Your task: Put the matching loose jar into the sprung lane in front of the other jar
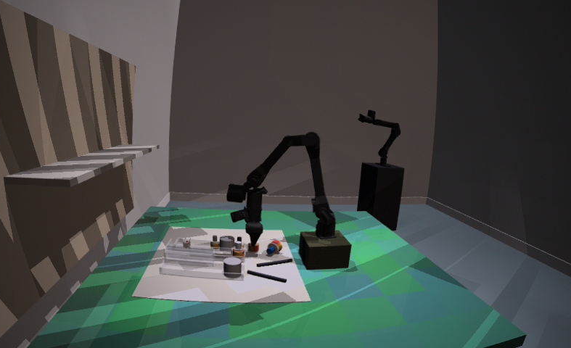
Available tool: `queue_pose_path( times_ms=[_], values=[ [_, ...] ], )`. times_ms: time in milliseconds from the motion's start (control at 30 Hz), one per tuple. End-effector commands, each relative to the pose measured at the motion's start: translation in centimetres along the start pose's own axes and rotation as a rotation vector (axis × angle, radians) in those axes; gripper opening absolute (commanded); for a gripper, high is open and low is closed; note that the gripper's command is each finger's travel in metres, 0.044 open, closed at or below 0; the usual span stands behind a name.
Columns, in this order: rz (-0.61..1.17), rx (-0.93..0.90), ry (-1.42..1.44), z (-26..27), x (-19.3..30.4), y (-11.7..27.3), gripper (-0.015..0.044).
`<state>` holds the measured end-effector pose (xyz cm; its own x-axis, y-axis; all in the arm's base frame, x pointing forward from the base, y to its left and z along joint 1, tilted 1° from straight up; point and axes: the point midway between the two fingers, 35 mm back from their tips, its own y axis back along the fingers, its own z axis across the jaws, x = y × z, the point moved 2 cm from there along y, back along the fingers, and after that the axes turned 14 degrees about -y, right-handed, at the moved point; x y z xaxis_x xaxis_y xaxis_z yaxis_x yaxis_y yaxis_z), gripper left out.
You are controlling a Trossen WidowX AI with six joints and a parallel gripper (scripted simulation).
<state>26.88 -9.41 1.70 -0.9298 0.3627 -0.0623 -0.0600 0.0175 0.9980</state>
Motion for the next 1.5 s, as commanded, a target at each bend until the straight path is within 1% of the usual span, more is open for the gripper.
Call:
queue_pose_path(
  times_ms=[0, 267, 600, 800, 867, 967, 1400, 1467],
  values=[
    [0.016, 0.004, 0.004, -0.1, 0.4, -1.1, 0.0440],
    [0.017, 0.004, 0.004, -0.1, 0.5, -1.9, 0.0440],
    [0.017, 0.004, 0.004, -0.1, 0.5, -1.9, 0.0177],
    [0.017, 0.004, 0.004, -0.1, 0.5, -1.9, 0.0138],
    [0.020, 0.001, 0.009, 0.0, 0.6, -1.9, 0.0085],
    [0.061, -0.028, 0.070, 1.1, 2.2, -1.6, 0.0006],
    [0.022, 0.000, 0.012, -0.2, 1.2, 7.7, 0.0000],
    [0.017, 0.003, 0.005, -0.3, 1.3, 8.7, 0.0000]
  ],
)
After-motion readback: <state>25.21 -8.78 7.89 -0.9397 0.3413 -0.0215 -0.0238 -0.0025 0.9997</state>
